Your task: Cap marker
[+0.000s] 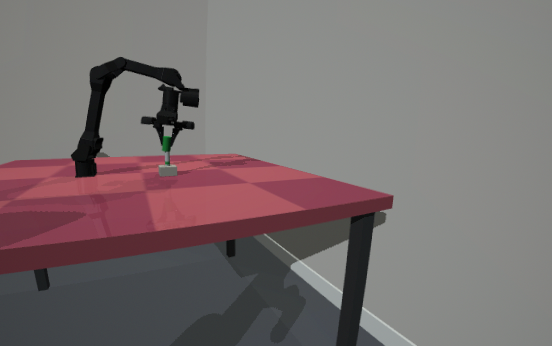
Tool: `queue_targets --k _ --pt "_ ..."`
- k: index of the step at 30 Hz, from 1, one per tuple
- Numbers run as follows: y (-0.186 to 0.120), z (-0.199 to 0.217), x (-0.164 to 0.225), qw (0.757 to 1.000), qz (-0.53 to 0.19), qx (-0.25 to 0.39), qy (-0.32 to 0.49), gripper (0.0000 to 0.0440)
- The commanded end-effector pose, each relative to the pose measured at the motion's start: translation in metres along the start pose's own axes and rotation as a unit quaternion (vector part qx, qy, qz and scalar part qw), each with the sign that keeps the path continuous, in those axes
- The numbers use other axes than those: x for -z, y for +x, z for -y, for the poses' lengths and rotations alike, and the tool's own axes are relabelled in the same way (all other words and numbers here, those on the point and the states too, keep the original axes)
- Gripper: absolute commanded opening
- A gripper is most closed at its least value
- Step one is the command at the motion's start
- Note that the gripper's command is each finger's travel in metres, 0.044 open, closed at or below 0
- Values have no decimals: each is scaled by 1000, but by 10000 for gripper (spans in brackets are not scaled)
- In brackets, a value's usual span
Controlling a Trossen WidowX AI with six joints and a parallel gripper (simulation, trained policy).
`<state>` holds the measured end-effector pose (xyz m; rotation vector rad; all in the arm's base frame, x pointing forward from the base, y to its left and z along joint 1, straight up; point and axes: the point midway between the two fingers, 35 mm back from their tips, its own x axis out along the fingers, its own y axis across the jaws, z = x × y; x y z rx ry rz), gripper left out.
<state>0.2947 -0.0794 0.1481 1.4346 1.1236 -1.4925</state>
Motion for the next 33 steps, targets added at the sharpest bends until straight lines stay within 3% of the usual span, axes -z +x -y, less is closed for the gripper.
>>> queue_targets --k 1,17,30,32,33 --pt "20 -1 0 1000 -4 18 -7 0" --pt "48 -2 -2 999 -1 26 -35 2" --pt "52 -2 -2 999 1 26 -41 9" --pt "53 -1 -2 999 2 28 -41 62" --pt "55 -1 -3 999 3 28 -44 62"
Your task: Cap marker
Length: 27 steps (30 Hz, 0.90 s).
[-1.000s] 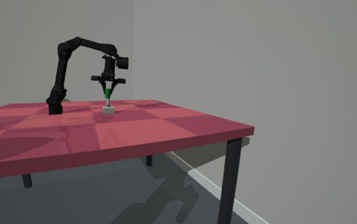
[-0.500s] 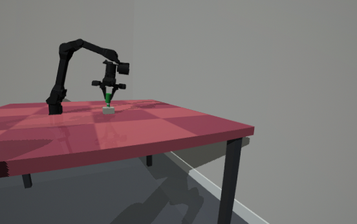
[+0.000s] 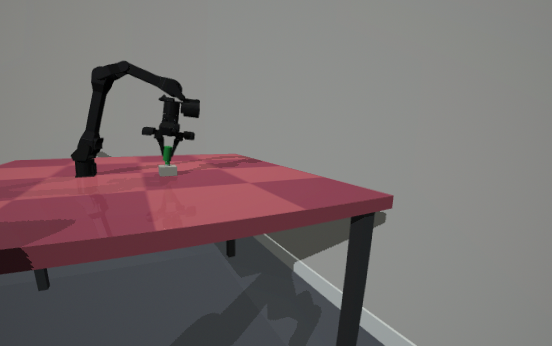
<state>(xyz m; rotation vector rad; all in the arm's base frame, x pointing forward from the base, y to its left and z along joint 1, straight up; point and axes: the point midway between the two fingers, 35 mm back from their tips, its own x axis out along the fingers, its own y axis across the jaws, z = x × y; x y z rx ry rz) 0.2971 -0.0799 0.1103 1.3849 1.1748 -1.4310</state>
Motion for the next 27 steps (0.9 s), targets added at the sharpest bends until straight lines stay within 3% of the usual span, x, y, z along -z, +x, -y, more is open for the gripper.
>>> queue_targets --k 1,27 --pt "18 6 -2 1000 3 31 -5 67" --pt "23 7 -7 999 13 29 -25 94"
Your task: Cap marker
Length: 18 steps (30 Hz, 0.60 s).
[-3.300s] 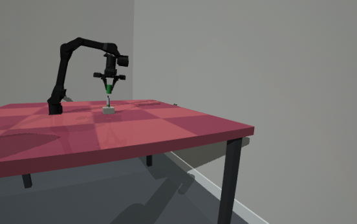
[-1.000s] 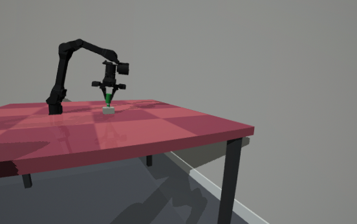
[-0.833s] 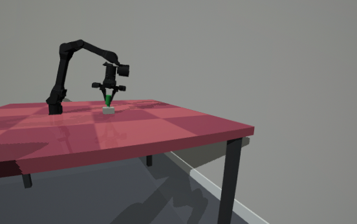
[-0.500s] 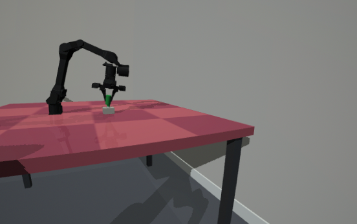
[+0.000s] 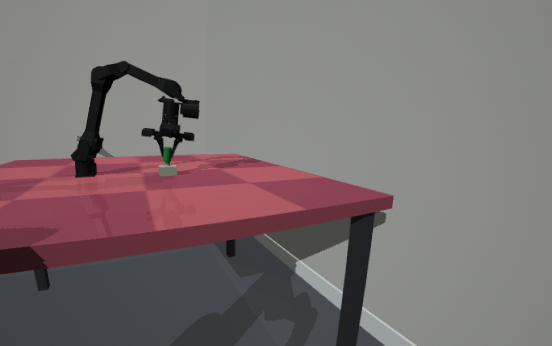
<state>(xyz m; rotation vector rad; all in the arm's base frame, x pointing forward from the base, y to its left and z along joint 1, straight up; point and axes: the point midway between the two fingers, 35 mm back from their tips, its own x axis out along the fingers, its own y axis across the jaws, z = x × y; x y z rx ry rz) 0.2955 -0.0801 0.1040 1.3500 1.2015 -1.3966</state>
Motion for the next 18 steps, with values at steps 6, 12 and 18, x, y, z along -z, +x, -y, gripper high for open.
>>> queue_targets --k 6,12,18 --pt "17 7 -6 1000 12 28 -3 100" --pt "17 7 -7 1000 13 28 -6 105" --pt "17 7 -7 1000 14 27 -7 111"
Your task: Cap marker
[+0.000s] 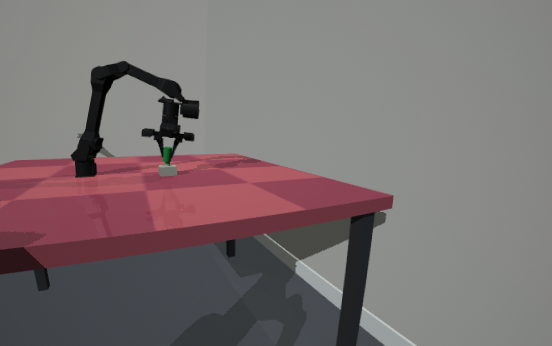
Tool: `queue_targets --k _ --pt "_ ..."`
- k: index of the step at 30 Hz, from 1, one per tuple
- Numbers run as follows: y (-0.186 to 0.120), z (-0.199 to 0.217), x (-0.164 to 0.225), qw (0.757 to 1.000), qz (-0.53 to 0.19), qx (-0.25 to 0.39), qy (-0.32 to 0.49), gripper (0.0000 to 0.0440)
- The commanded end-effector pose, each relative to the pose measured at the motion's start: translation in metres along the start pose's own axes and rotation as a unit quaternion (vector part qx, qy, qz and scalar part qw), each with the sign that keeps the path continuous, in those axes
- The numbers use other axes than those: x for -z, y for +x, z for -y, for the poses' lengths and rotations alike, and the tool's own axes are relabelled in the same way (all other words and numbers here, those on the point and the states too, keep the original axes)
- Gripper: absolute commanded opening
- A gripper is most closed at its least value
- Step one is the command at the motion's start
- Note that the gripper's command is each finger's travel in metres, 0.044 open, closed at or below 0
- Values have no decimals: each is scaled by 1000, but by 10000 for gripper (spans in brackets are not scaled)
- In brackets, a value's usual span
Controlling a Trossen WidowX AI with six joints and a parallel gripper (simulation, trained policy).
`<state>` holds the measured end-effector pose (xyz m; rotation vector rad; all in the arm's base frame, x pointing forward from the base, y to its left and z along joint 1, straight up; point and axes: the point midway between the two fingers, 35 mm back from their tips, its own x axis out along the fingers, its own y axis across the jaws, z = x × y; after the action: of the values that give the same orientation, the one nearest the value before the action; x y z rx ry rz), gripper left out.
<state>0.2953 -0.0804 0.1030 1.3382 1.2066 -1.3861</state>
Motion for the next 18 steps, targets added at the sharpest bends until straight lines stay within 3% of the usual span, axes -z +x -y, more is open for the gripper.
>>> queue_targets --k 1,18 --pt "16 7 -7 1000 12 28 0 112" --pt "17 6 -8 1000 14 27 -6 129"
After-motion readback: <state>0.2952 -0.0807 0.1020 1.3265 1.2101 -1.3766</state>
